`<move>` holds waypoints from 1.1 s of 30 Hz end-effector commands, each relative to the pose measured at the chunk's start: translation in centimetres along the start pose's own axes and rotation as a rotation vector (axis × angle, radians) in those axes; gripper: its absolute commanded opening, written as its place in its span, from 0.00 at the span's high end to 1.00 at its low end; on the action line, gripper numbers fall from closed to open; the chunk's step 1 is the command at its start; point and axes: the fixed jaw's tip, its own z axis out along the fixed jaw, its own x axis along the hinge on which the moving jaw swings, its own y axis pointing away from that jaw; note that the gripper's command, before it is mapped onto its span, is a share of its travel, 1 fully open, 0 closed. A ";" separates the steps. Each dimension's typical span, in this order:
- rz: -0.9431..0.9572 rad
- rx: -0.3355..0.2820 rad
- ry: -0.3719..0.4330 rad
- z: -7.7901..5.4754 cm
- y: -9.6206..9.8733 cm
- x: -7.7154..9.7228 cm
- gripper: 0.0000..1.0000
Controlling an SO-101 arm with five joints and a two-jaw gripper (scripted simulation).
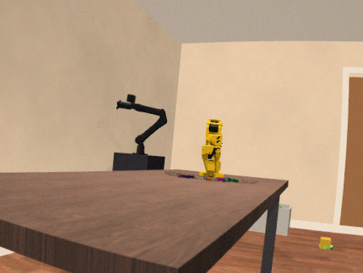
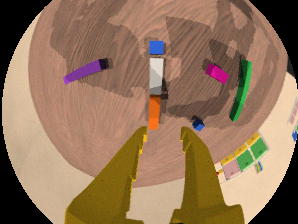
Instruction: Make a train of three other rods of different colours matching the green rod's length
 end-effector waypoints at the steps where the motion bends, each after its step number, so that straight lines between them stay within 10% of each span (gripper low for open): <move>1: 0.000 -0.017 0.080 -2.3 0.1 1.1 0.83; 33: -0.005 -0.018 0.082 -3.7 0.1 0.8 0.83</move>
